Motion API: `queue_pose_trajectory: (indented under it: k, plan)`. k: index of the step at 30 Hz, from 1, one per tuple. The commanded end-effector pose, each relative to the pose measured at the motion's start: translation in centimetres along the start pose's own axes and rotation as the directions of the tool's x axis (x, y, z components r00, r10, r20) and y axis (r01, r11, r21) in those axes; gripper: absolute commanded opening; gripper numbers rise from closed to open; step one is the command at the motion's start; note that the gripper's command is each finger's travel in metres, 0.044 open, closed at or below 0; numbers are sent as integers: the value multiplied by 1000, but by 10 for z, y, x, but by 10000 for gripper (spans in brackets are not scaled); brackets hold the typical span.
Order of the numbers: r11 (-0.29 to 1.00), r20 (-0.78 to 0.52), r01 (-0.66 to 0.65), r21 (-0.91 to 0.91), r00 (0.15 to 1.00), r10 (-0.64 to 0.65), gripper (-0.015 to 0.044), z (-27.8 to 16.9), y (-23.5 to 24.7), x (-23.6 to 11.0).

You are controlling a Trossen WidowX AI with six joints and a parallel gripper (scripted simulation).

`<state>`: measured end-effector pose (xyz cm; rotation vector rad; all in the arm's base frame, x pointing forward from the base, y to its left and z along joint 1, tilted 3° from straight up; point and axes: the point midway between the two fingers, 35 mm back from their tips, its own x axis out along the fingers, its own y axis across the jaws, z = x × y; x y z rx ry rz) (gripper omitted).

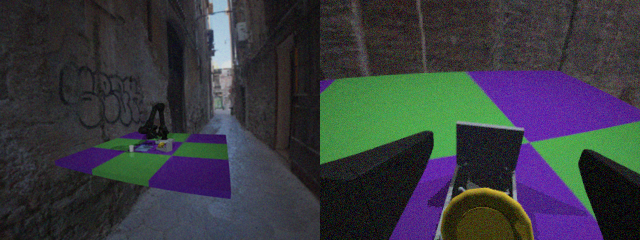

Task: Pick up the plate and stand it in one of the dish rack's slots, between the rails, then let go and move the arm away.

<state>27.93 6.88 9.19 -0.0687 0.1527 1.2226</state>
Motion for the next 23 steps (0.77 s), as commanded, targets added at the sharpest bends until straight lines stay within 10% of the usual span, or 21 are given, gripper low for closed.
queue_pose_trajectory:
  k: [1, 23]
  plan:
    - [1000, 5, -5, -7, 1000, 5, 400, 49, 1, -7]
    - [945, -370, 190, 266, 925, -82, 400, 57, -24, -31]
